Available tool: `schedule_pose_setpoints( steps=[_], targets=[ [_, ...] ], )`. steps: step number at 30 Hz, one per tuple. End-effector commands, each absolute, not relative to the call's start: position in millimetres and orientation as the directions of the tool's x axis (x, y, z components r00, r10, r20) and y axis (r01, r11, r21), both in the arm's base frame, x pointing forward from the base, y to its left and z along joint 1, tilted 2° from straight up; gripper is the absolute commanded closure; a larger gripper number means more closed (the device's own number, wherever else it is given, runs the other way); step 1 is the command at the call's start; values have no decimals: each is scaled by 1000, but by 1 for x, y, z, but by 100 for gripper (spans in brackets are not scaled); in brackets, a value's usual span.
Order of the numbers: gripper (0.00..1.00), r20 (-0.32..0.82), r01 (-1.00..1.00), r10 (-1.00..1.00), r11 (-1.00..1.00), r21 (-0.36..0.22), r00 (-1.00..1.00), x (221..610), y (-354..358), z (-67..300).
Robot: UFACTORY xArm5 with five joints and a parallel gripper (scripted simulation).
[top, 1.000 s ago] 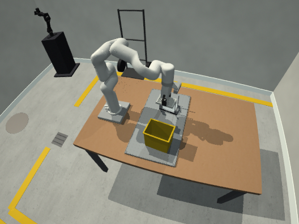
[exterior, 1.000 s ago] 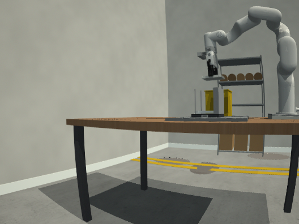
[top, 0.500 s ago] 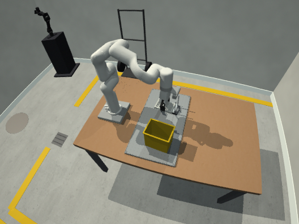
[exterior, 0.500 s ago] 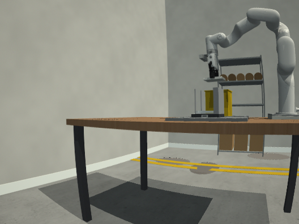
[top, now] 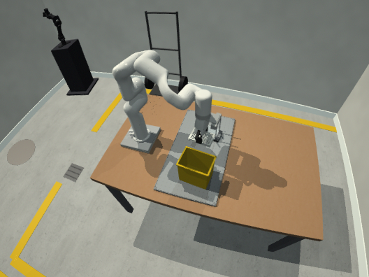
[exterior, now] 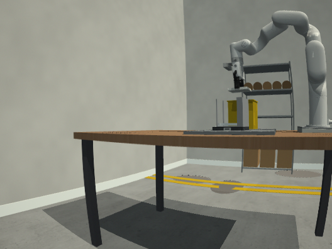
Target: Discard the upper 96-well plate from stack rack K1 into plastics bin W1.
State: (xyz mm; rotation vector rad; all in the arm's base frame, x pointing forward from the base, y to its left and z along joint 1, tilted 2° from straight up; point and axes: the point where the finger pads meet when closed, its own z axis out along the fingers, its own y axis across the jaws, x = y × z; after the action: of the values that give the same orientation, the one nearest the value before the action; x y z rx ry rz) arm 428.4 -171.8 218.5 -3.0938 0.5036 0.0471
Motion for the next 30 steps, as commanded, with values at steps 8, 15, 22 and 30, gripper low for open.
schedule_pose_setpoints(
  steps=[8, 15, 22, 30],
  targets=[
    [100, -27, -317, -317, -948, -3, 948, 424, -201, 218],
    [100, -27, -317, -317, -948, -4, 948, 420, -223, 217],
    [100, -26, -317, -317, -948, -6, 948, 416, -246, 216],
    [100, -26, -317, -317, -948, -7, 948, 413, -266, 214]
  ],
)
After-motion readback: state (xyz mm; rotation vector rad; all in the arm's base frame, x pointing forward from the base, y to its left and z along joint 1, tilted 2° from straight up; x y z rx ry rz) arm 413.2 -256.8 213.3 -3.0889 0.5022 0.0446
